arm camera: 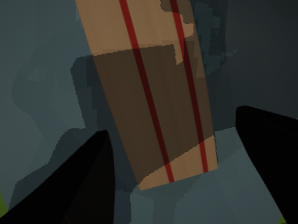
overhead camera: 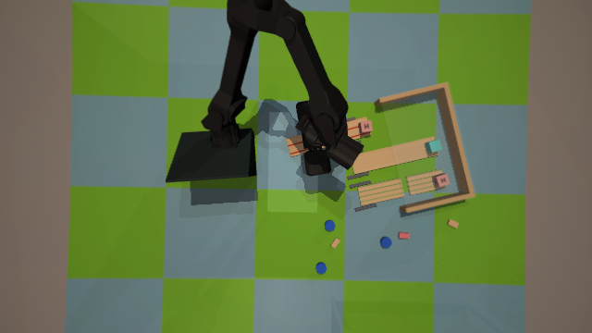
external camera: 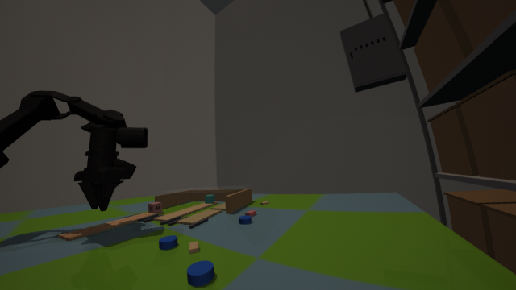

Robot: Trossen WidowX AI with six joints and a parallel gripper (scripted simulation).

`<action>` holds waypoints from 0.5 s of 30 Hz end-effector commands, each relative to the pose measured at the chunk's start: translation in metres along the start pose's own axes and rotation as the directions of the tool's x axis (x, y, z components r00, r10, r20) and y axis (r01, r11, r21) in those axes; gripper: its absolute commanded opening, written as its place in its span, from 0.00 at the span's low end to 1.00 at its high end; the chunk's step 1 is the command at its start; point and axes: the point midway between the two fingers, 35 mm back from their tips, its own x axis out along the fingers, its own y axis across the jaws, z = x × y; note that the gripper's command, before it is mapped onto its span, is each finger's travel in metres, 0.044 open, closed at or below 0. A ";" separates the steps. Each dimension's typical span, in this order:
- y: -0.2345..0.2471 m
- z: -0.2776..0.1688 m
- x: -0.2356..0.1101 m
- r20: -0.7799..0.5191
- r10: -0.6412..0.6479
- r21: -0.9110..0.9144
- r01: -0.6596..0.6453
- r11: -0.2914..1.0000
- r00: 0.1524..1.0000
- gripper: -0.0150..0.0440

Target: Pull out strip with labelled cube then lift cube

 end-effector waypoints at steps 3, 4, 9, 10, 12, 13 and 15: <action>0.002 0.023 -0.003 0.004 0.003 0.004 -0.003 1.000 1.000 0.92; 0.003 0.026 -0.003 0.004 0.003 0.004 -0.003 1.000 1.000 0.97; 0.004 0.046 -0.005 0.005 0.003 0.003 -0.003 1.000 1.000 1.00; 0.005 0.050 -0.006 0.005 0.003 0.003 -0.003 1.000 1.000 1.00; 0.005 0.058 -0.007 0.005 0.003 0.003 -0.003 1.000 1.000 1.00; 0.006 0.062 -0.007 0.005 0.003 0.002 -0.003 1.000 1.000 1.00; 0.006 0.070 -0.008 0.006 0.003 0.002 -0.003 1.000 1.000 1.00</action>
